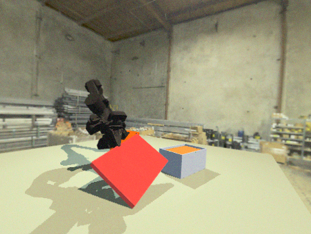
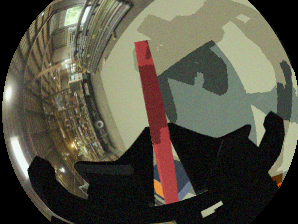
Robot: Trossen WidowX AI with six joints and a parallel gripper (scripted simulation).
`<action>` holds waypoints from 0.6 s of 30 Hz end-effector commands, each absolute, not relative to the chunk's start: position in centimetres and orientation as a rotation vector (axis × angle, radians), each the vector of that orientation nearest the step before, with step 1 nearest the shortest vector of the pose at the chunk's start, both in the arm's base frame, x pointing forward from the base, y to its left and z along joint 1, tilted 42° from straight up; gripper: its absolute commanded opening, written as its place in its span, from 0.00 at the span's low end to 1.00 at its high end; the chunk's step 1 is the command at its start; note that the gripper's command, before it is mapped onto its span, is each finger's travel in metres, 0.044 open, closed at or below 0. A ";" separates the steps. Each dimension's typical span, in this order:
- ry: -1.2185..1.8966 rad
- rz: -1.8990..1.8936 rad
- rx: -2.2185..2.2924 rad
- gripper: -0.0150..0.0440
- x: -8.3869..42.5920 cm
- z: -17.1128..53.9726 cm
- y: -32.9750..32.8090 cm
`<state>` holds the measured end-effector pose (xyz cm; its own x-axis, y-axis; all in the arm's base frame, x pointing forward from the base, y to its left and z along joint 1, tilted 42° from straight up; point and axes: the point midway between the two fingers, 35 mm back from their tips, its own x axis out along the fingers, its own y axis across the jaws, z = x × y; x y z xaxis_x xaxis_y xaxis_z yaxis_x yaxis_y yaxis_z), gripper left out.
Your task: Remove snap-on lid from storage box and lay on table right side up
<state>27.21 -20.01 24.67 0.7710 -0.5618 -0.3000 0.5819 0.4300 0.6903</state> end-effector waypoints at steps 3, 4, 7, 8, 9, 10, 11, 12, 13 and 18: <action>0.060 -0.734 0.882 0.25 27.3 23.0 -20.6; 0.060 -0.734 0.882 0.25 27.3 22.9 -20.6; 0.060 -0.734 0.882 0.25 27.3 22.7 -20.8; 0.060 -0.734 0.882 0.25 27.3 22.7 -20.9; 0.060 -0.734 0.882 0.25 27.3 22.6 -20.9; 0.060 -0.734 0.882 0.25 27.3 22.6 -21.0; 0.060 -0.734 0.882 0.25 27.3 22.5 -21.0; 0.060 -0.734 0.882 0.25 27.3 22.4 -21.1; 0.060 -0.734 0.882 0.25 27.3 22.4 -21.1; 0.060 -0.734 0.881 0.25 27.3 22.1 -21.4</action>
